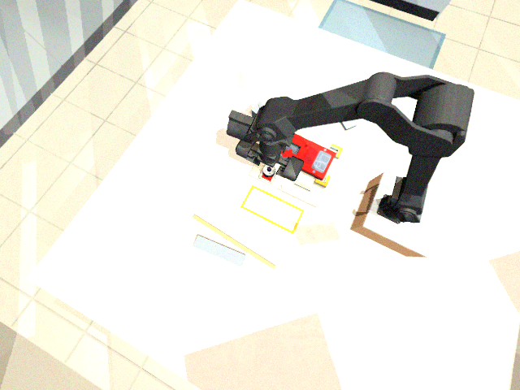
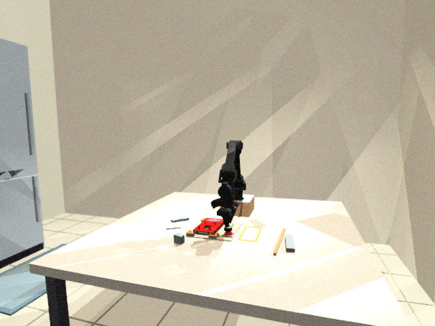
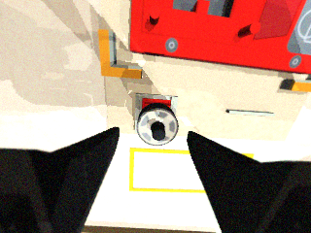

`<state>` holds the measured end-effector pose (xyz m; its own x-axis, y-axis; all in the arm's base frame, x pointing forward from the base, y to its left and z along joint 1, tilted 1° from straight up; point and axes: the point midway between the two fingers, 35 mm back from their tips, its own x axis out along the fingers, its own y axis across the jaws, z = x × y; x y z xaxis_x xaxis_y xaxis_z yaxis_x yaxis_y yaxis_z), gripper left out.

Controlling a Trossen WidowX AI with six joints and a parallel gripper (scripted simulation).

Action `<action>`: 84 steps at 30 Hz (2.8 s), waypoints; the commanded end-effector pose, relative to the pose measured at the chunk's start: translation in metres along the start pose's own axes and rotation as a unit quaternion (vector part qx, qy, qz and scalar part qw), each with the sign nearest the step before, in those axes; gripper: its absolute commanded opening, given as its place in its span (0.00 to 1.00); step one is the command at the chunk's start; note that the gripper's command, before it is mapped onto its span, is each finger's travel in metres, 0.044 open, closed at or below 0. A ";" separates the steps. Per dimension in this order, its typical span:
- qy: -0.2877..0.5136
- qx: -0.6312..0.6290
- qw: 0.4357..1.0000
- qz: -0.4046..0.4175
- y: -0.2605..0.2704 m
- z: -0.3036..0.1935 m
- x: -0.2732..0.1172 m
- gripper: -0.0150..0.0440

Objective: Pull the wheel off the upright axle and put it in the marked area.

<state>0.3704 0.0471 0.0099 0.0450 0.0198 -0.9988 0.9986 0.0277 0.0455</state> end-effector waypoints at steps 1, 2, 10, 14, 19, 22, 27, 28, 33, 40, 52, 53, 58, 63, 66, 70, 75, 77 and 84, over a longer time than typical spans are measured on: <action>-0.002 -0.002 1.000 -0.005 -0.004 0.002 0.021 0.76; -0.002 -0.002 1.000 -0.005 -0.004 0.002 0.021 0.76; -0.001 0.000 1.000 -0.012 -0.005 0.001 0.017 0.65; -0.001 0.000 1.000 -0.012 -0.005 0.001 0.017 0.61; -0.001 0.000 1.000 -0.012 -0.005 0.001 0.017 0.55; -0.001 0.000 1.000 -0.012 -0.005 0.001 0.017 0.45; -0.001 0.000 1.000 -0.011 -0.005 0.001 0.016 0.25; -0.001 0.000 1.000 -0.011 -0.005 0.001 0.016 0.25; -0.001 0.000 1.000 -0.011 -0.005 0.001 0.014 0.25; -0.001 0.000 1.000 -0.011 -0.005 0.001 0.012 0.25; -0.001 0.000 1.000 -0.010 -0.005 0.001 0.008 0.25; -0.001 0.000 1.000 -0.010 -0.005 0.001 0.007 0.25; -0.001 0.000 1.000 -0.010 -0.005 0.001 0.006 0.25; -0.001 0.000 1.000 -0.009 -0.005 0.001 0.004 0.25; -0.001 0.000 1.000 -0.009 -0.005 0.001 0.003 0.25; -0.001 0.000 1.000 -0.009 -0.004 0.001 0.002 0.25; -0.001 -0.001 1.000 -0.009 -0.004 0.001 0.000 0.25; -0.001 -0.001 1.000 -0.009 -0.004 0.001 -0.001 0.25; -0.001 -0.001 1.000 -0.008 -0.004 0.001 -0.003 0.25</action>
<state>0.3662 0.0459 0.0056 0.0213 0.0162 -0.9996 0.9994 0.0271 0.0218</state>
